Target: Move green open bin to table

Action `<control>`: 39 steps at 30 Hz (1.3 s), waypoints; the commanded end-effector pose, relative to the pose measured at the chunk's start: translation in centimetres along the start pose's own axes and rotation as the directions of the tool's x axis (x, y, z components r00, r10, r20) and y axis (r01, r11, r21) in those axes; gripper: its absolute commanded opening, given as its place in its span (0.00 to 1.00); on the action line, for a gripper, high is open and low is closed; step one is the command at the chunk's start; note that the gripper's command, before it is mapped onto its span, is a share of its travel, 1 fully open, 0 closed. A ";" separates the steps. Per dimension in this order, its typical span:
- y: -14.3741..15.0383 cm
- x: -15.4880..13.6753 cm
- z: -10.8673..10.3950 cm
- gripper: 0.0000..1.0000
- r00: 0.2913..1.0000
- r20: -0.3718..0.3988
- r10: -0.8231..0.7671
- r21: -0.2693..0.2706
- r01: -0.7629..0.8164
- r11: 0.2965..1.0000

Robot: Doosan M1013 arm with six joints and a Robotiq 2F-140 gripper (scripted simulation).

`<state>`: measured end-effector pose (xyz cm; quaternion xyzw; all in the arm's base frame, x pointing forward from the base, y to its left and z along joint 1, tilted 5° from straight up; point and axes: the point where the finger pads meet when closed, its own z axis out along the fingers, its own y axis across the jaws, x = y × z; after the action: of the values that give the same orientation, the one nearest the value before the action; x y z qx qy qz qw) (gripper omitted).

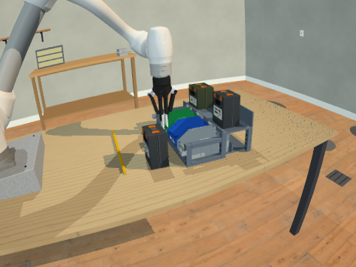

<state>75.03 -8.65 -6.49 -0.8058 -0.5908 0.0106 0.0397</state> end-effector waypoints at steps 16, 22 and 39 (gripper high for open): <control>0.0 0.0 0.0 0.00 1.000 0.000 0.000 0.000 0.000 1.000; 0.0 0.0 0.0 0.00 1.000 0.000 0.000 0.000 0.000 1.000; 0.0 0.0 -0.7 0.00 1.000 0.000 0.000 0.000 0.000 1.000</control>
<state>75.02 -8.67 -6.13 -0.8058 -0.5908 0.0109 0.0399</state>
